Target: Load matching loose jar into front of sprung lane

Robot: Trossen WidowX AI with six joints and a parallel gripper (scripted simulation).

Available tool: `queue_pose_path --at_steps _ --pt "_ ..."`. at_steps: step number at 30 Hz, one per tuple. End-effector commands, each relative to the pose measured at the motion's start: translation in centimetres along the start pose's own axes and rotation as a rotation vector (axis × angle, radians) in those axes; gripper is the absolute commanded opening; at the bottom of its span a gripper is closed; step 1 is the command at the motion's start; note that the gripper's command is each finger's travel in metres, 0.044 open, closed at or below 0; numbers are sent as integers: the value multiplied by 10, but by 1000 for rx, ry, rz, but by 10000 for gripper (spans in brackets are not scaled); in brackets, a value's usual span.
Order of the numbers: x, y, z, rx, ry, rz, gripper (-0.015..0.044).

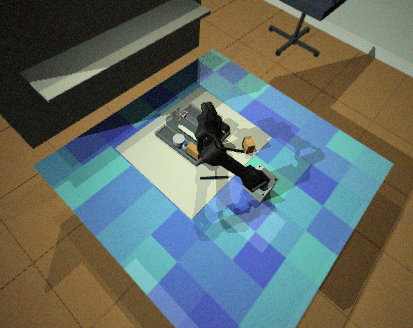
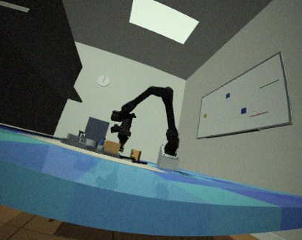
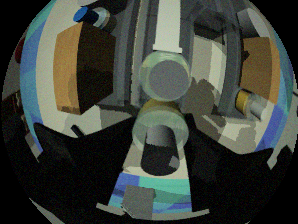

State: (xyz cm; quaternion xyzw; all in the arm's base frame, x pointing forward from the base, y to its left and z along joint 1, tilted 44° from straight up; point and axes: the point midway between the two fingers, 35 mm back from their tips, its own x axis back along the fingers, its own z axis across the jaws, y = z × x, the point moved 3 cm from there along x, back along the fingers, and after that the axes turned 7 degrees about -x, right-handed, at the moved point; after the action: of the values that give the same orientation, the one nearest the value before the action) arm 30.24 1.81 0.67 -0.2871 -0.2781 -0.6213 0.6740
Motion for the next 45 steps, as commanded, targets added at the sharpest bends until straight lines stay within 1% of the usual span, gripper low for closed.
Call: queue_pose_path --at_steps 1,45 --pt "2 8 2 13 3 -21 0" --pt "6 26 6 14 4 -22 0"
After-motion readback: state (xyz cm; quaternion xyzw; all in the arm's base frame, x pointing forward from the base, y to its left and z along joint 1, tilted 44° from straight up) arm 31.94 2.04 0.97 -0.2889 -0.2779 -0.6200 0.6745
